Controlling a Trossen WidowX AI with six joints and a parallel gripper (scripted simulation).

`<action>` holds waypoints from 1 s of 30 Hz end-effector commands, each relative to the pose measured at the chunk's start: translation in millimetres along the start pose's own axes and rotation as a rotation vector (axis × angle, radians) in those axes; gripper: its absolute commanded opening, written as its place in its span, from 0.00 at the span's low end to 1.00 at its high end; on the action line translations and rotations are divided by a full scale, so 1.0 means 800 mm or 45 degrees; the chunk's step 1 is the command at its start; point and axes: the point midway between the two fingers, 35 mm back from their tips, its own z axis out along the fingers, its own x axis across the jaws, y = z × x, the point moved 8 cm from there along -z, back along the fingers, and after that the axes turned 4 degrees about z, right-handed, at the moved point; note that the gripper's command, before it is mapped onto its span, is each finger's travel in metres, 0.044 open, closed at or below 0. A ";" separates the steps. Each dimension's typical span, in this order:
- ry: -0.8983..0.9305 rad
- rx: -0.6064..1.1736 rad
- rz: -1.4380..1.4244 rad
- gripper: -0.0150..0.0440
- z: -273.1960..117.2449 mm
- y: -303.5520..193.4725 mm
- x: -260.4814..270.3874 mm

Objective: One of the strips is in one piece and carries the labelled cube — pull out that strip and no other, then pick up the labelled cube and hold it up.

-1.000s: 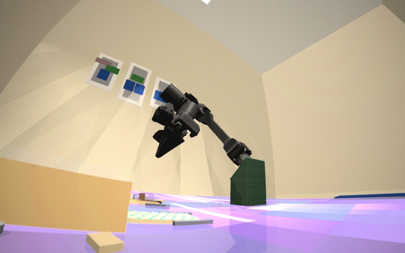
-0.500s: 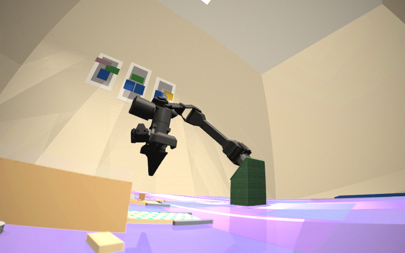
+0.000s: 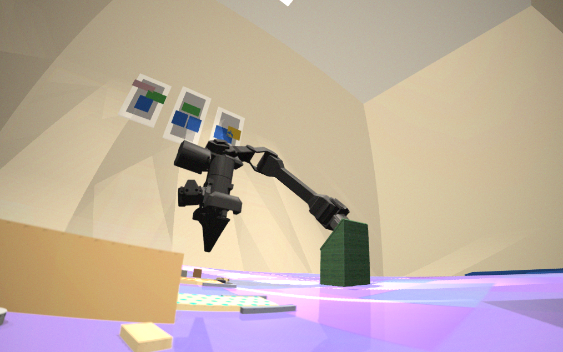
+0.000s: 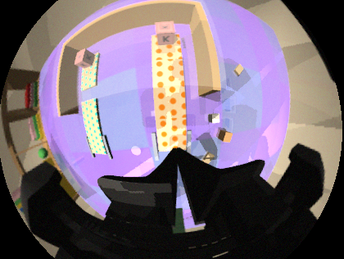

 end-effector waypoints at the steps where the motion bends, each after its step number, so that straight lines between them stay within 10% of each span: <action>1: 0.001 0.004 -0.009 0.25 0.009 -0.001 0.001; 30: -0.004 0.004 -0.010 0.25 0.068 -0.005 0.003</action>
